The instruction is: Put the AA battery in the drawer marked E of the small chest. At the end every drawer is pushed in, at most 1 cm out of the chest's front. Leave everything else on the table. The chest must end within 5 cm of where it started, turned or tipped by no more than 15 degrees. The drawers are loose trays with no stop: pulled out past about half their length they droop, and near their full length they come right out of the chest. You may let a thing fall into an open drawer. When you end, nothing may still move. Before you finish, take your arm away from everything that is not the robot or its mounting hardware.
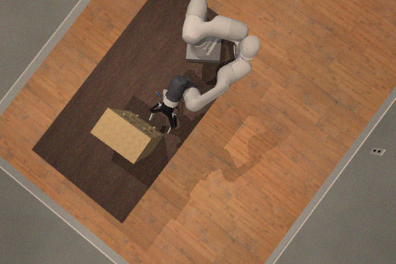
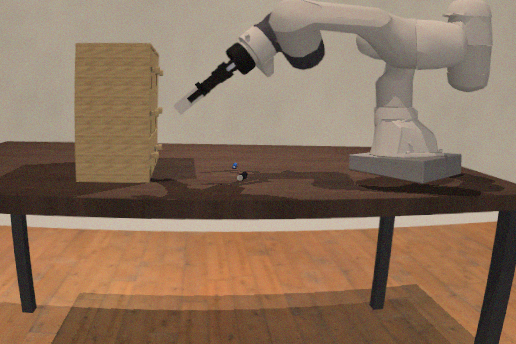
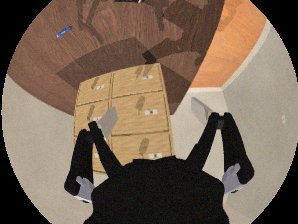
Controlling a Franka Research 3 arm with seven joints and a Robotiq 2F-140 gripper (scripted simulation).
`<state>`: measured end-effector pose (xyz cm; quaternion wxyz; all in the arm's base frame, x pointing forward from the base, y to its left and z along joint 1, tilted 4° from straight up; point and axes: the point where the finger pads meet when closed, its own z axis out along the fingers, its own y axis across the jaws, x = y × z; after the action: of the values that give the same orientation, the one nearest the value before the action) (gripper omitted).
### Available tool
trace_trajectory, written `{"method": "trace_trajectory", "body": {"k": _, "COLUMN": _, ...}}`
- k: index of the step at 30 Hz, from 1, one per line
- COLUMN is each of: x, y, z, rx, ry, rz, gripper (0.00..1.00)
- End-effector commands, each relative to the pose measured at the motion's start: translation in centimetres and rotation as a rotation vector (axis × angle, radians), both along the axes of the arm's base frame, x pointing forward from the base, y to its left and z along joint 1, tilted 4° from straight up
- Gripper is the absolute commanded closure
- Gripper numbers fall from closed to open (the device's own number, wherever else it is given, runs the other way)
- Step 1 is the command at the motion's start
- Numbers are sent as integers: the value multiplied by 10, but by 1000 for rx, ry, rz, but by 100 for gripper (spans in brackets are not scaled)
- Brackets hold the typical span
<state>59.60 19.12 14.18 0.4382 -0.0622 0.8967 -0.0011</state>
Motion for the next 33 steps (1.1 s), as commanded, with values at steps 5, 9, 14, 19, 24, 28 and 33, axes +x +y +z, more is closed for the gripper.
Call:
{"method": "trace_trajectory", "body": {"k": 5, "x": -4, "y": -1, "z": 4, "rx": -8, "ry": 32, "rz": 2, "gripper": 0}}
{"method": "trace_trajectory", "body": {"k": 9, "x": -10, "y": -1, "z": 9, "rx": -13, "ry": 81, "rz": -1, "gripper": 0}}
{"method": "trace_trajectory", "body": {"k": 14, "x": -17, "y": -1, "z": 15, "rx": -19, "ry": 134, "rz": -4, "gripper": 0}}
{"method": "trace_trajectory", "body": {"k": 19, "x": -31, "y": -2, "z": 28, "rx": -32, "ry": 248, "rz": -11, "gripper": 0}}
{"method": "trace_trajectory", "body": {"k": 24, "x": -49, "y": -3, "z": 44, "rx": -49, "ry": 396, "rz": -19, "gripper": 0}}
{"method": "trace_trajectory", "body": {"k": 28, "x": -62, "y": -4, "z": 56, "rx": -61, "ry": 502, "rz": -26, "gripper": 0}}
{"method": "trace_trajectory", "body": {"k": 33, "x": -78, "y": -5, "z": 71, "rx": -76, "ry": 640, "rz": -34, "gripper": 0}}
